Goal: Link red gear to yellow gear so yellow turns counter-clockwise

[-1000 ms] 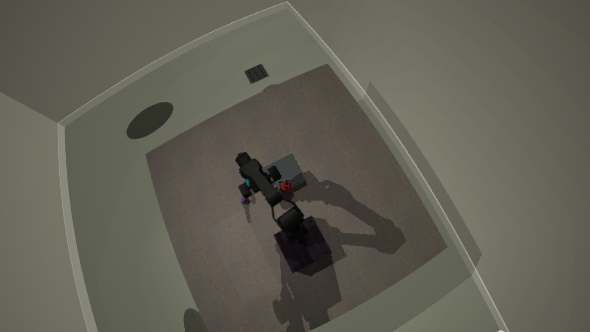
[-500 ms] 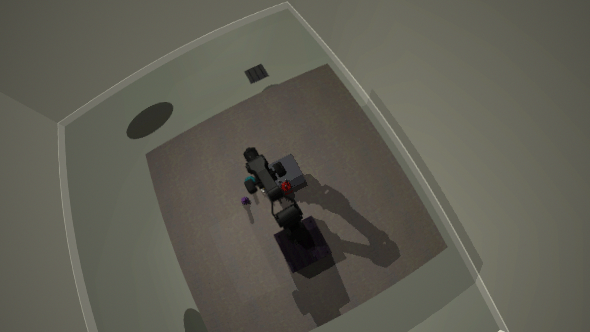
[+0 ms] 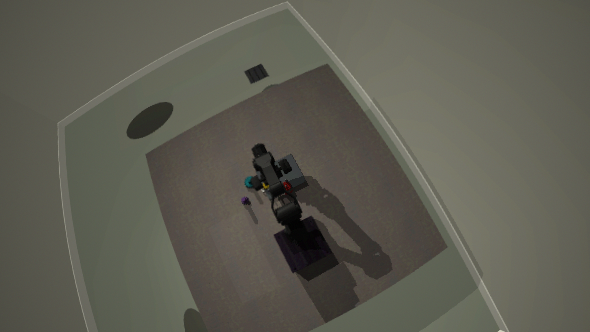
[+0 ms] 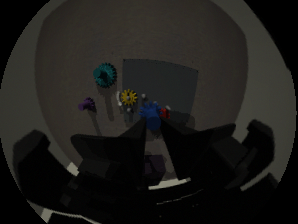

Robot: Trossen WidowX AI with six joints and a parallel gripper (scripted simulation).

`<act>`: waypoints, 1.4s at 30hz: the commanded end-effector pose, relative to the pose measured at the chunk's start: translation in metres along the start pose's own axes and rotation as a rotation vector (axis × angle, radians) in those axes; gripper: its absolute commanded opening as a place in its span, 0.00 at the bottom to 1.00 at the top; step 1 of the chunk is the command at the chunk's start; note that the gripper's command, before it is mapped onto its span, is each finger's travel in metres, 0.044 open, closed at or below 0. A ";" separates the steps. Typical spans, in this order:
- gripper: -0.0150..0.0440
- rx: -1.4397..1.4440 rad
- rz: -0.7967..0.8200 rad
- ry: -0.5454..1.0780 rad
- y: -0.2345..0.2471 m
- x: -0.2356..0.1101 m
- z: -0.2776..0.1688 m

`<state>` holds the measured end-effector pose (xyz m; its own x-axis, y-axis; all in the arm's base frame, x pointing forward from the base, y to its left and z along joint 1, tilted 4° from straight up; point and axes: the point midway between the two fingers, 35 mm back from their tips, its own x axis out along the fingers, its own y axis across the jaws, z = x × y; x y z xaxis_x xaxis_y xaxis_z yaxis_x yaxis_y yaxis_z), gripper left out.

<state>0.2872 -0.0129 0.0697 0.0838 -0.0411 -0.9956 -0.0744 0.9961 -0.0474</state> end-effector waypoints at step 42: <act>0.25 -0.198 0.003 -0.003 -0.020 0.022 0.001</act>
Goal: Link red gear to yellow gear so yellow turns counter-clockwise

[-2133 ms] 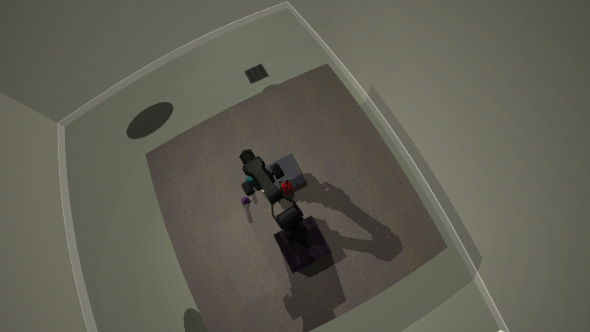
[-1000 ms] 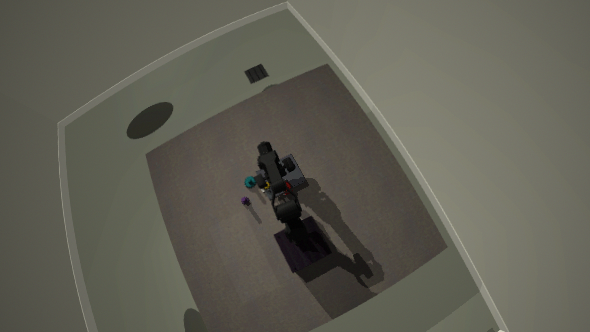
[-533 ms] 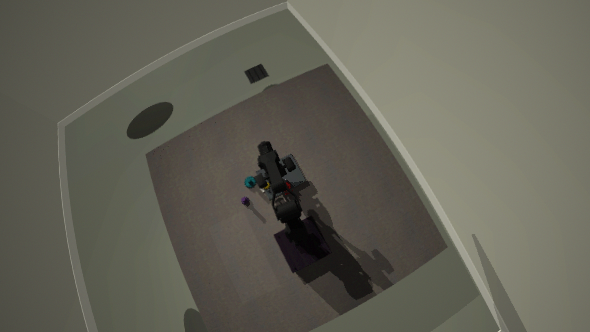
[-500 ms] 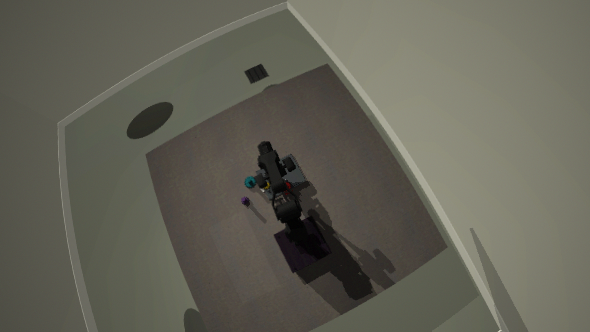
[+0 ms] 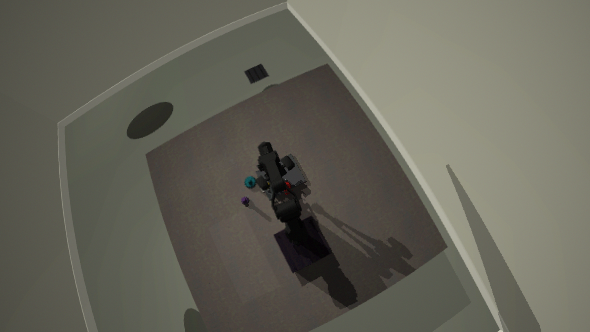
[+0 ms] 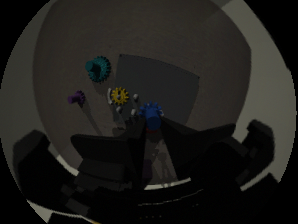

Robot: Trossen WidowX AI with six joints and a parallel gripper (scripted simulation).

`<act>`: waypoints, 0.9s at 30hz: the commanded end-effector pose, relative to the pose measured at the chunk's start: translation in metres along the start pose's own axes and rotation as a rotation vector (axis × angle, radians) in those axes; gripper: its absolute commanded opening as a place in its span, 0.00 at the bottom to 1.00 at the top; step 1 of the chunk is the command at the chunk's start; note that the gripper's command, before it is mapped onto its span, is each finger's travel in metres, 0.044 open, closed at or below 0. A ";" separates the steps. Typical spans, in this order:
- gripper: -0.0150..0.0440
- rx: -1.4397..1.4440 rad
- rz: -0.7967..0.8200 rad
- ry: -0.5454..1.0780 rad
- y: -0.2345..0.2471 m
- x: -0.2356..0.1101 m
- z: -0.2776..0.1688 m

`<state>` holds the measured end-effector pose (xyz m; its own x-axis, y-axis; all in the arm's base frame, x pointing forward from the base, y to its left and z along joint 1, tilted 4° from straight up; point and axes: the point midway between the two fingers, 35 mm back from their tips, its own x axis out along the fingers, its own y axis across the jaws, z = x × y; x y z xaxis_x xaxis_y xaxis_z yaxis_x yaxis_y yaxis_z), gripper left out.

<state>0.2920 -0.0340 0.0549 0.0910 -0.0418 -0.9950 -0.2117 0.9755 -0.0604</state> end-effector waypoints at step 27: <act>0.25 0.353 0.004 0.005 0.001 0.038 -0.002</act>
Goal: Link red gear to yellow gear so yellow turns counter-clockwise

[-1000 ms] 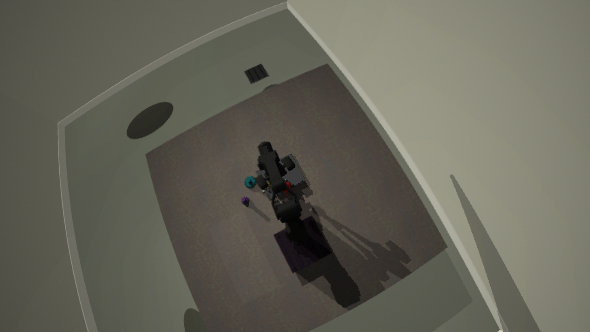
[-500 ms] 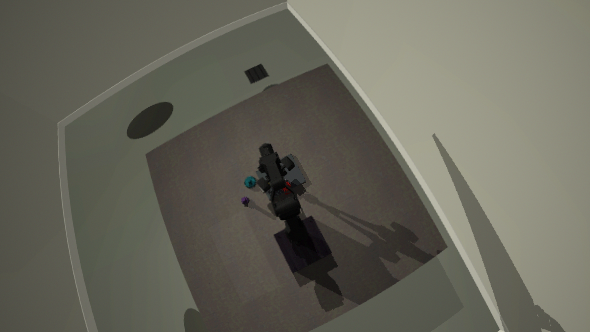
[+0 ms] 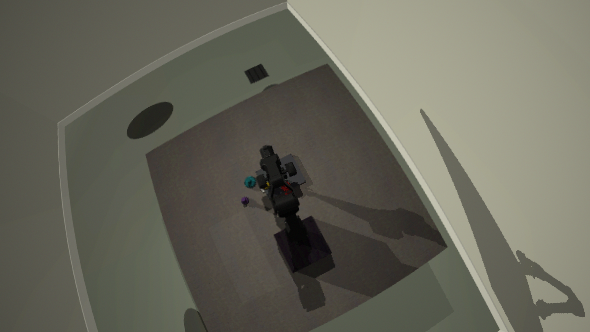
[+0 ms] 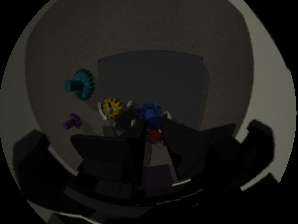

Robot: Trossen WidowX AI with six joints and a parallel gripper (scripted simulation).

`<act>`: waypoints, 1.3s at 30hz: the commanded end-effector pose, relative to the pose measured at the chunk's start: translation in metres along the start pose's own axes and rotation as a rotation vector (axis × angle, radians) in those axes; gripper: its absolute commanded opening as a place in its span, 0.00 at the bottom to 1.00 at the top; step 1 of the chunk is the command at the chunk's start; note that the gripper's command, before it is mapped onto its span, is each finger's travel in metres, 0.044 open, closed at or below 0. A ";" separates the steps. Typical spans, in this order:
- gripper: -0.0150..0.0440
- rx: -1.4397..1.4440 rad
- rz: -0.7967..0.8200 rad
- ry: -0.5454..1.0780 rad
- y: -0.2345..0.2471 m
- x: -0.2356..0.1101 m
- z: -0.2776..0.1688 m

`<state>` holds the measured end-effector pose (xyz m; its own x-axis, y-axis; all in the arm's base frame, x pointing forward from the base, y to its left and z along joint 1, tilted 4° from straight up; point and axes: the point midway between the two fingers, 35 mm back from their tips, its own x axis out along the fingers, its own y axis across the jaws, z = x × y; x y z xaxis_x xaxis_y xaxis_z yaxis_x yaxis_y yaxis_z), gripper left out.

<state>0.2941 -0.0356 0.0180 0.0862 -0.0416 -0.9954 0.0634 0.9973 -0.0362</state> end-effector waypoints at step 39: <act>0.25 -0.148 0.004 0.001 0.001 0.007 0.000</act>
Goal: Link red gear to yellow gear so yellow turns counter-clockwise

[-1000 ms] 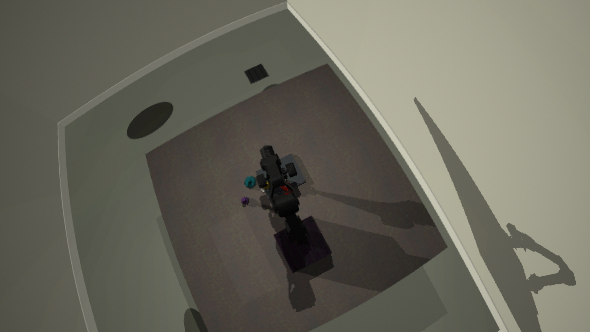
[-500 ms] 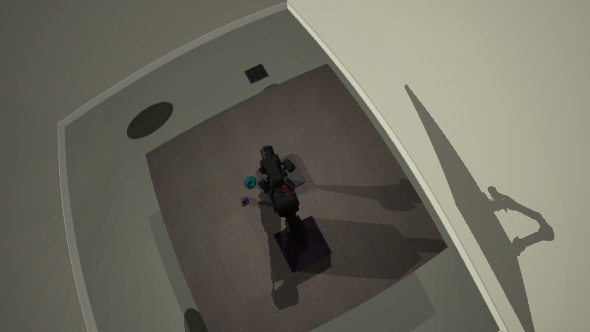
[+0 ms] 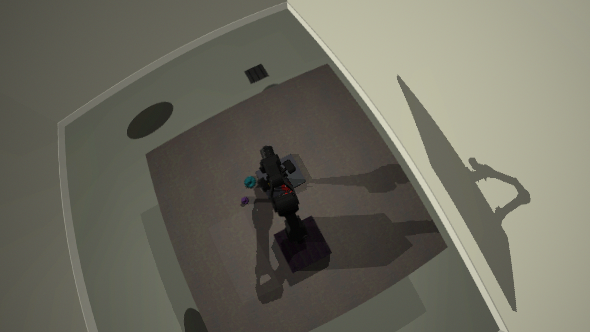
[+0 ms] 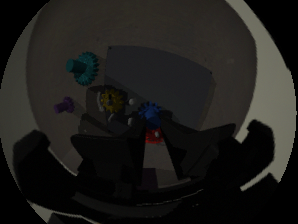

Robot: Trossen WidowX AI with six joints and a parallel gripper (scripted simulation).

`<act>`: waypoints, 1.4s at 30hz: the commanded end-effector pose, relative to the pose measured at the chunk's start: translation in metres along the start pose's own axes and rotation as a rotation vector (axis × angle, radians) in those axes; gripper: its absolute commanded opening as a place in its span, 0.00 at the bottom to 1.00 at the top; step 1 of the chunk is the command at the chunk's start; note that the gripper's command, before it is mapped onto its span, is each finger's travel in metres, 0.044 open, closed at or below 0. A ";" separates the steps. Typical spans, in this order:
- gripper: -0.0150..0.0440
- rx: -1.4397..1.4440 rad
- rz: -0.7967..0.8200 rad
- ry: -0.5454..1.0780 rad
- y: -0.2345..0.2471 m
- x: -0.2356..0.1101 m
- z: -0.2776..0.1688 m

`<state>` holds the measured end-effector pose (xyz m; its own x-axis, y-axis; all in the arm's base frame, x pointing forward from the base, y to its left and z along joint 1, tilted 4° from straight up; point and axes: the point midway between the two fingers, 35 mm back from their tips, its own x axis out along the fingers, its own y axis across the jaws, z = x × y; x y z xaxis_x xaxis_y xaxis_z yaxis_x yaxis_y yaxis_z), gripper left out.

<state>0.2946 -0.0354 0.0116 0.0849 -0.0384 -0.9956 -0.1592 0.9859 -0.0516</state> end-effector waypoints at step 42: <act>1.00 0.865 0.013 0.001 0.192 -0.042 0.030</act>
<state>0.3049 0.1001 0.0499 0.0944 -0.0273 -0.9952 0.4237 0.9057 0.0153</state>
